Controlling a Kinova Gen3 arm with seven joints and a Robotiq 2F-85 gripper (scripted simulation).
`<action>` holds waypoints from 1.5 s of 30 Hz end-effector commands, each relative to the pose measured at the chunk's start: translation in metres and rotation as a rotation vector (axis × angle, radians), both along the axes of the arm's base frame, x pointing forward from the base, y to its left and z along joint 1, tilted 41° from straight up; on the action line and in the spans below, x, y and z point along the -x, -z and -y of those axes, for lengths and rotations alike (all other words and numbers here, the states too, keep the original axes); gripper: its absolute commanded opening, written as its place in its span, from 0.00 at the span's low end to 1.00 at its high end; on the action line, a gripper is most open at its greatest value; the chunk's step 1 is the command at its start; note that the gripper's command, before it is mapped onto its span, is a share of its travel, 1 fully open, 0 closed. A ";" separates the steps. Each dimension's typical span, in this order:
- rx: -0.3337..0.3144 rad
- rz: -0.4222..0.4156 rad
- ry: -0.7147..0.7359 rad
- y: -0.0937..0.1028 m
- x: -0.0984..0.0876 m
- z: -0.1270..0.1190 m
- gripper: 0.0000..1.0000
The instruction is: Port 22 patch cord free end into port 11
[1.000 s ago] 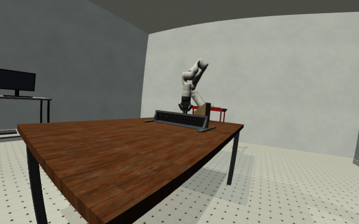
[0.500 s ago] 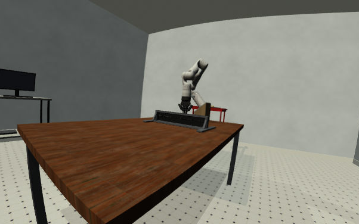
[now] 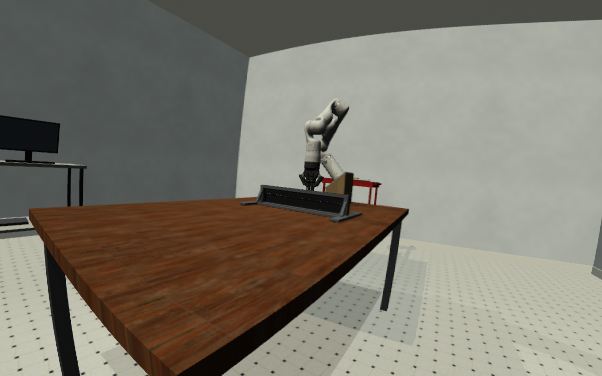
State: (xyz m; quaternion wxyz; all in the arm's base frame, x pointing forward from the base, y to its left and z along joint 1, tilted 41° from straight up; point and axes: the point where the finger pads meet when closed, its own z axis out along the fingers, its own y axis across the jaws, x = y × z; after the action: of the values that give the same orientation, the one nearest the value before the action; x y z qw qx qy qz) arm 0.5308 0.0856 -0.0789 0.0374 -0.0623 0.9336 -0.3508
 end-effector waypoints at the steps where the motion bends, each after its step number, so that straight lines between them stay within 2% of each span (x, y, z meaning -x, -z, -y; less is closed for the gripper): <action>1: -0.002 0.006 -0.005 -0.001 -0.003 -0.002 0.00; 45: -0.004 0.010 -0.008 -0.002 -0.007 -0.003 0.00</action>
State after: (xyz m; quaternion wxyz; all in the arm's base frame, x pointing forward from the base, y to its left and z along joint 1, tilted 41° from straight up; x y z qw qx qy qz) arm 0.5351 0.0864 -0.0787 0.0393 -0.0628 0.9338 -0.3501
